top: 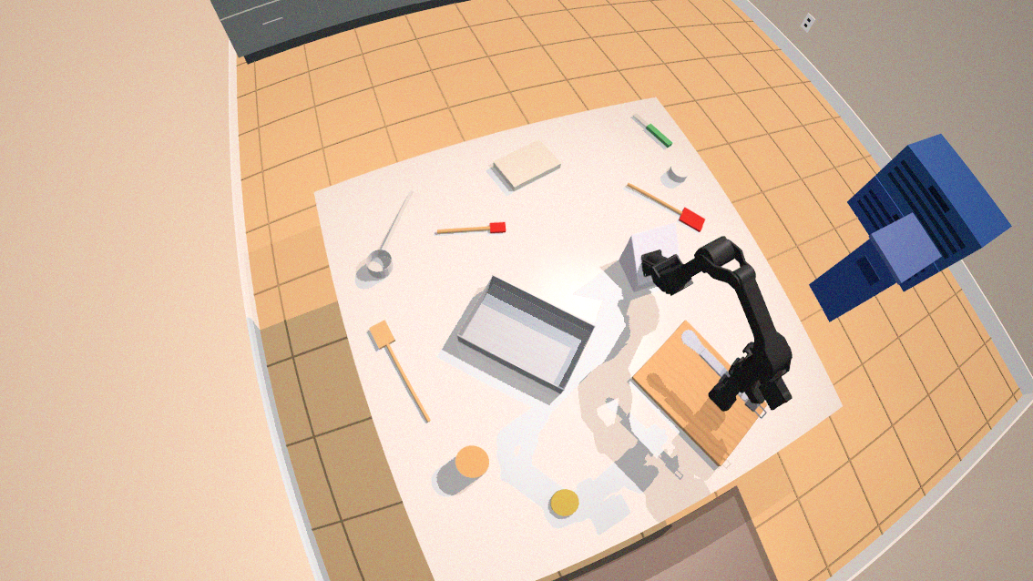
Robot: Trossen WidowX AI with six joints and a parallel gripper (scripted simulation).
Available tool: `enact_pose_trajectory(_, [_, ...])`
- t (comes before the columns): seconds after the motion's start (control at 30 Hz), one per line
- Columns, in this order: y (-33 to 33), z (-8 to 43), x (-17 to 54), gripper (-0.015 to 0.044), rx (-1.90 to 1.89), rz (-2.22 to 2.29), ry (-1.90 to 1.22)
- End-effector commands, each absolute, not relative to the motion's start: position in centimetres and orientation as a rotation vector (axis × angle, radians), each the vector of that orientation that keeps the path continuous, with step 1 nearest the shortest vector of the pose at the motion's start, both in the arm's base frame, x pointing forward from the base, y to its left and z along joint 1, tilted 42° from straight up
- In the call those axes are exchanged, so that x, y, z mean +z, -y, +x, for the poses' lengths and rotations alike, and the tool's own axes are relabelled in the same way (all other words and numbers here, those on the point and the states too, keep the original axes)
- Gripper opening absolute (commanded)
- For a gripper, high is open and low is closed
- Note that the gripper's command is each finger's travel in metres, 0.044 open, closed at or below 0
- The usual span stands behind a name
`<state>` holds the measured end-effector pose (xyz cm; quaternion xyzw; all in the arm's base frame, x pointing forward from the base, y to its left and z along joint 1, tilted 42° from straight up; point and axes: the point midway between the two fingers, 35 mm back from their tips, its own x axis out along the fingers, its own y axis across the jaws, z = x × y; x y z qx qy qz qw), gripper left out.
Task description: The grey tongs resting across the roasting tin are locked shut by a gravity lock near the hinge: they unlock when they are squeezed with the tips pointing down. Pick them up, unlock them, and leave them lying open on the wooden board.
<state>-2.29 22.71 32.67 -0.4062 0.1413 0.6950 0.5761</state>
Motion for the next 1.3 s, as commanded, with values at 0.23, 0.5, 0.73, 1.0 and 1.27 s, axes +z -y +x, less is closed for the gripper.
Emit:
enact_pose_trajectory(0.23, [-24.0,-2.4,31.5,-0.0150,1.633,-0.951,-0.328])
enact_pose_trajectory(0.5, [-24.9,-2.5,30.6,-0.0150,1.633,-0.951,-0.328])
enact_pose_trajectory(0.73, [-25.7,-2.5,29.8,-0.0150,1.633,-0.951,-0.328])
enact_pose_trajectory(1.0, [-26.6,-2.5,28.8,-0.0150,1.633,-0.951,-0.328])
enact_pose_trajectory(1.27, [-27.4,-2.4,27.7,-0.0150,1.634,-0.951,-0.327])
